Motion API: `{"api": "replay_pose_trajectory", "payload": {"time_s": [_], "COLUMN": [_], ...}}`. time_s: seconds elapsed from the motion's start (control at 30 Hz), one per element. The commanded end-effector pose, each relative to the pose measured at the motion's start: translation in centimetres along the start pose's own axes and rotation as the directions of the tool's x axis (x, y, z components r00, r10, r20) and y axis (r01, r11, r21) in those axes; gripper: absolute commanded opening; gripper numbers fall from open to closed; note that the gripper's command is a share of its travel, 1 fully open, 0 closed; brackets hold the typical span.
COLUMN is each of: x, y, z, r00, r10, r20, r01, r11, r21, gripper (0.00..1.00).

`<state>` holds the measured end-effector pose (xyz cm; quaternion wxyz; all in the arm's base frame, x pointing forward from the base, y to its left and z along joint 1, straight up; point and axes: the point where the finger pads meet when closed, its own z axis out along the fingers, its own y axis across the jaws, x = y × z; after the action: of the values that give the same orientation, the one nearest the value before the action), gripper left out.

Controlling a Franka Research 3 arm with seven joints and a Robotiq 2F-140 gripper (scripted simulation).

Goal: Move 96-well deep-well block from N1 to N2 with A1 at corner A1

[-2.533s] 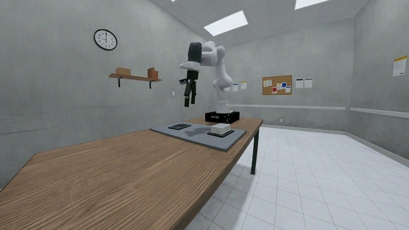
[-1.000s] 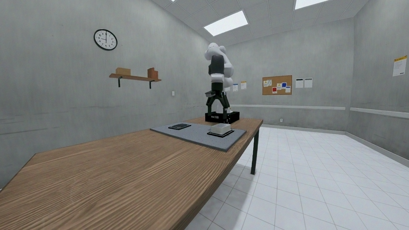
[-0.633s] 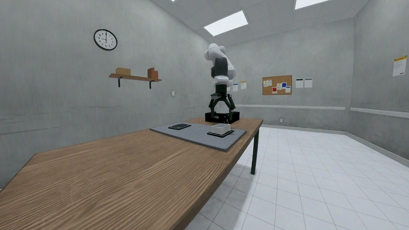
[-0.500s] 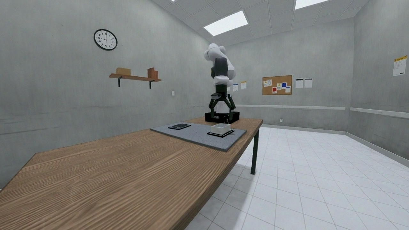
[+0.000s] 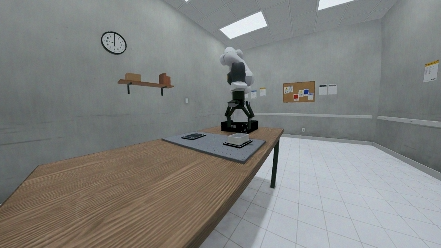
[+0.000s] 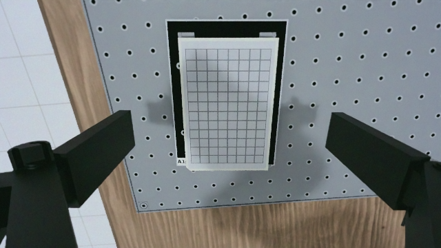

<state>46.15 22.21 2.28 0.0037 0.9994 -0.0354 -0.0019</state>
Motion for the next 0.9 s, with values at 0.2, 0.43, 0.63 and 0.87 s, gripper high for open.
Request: {"api": "replay_pose_trajectory", "payload": {"time_s": [0.2, 0.43, 0.63, 0.87], "x": [0.0, 0.0, 0.0, 0.0], "y": [-0.1, -0.1, -0.1, -0.1], "z": [1.4, 2.3, 3.3, 4.4], "r00": [1.0, 1.0, 1.0, 1.0], "r10": [-0.012, -0.012, -0.012, -0.012], "r20": [-0.002, -0.002, -0.002, -0.002], "r01": [0.012, 0.012, 0.012, 0.012], "r11": [1.0, 1.0, 1.0, 1.0], "r21": [0.002, 0.002, 0.002, 0.002], "gripper": [1.0, 1.0, 1.0, 1.0]}}
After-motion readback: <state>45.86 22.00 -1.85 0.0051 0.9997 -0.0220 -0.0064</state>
